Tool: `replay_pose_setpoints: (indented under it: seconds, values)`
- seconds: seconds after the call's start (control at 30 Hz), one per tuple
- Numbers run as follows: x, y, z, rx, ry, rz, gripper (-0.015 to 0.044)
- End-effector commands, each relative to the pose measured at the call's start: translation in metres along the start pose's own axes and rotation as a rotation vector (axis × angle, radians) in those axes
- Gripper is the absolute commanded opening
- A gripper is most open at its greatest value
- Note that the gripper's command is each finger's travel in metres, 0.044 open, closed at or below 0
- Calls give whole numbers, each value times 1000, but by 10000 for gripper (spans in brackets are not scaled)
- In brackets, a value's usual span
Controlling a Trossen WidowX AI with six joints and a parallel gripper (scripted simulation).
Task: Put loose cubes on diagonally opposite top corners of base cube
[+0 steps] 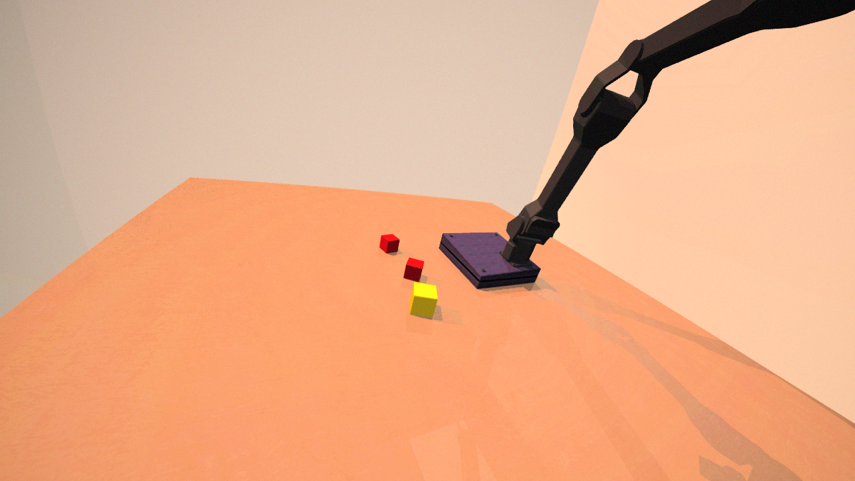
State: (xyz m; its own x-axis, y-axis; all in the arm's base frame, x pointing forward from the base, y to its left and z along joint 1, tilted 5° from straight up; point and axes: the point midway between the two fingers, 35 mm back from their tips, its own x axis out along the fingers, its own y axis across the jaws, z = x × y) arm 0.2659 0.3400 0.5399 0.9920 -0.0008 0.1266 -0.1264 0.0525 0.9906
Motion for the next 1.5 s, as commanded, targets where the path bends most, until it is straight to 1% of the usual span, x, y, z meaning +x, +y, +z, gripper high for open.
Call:
replay_pose_setpoints:
  seconds: [0.0,0.13,0.33,0.53,0.83,1.0,1.13,1.3,1.47]
  values:
    - [1,0,1,3,-1,1,374]
    - [28,-10,12,4,-17,7,269]
    - [76,-49,34,-206,-30,-50,265]
    - [119,-94,67,-395,-34,-149,265]
    - [165,-170,136,-618,-17,-364,265]
    - [177,-214,182,-703,5,-511,265]
    - [178,-248,221,-746,29,-639,265]
    - [170,-290,270,-767,65,-807,265]
    - [151,-328,317,-750,108,-977,265]
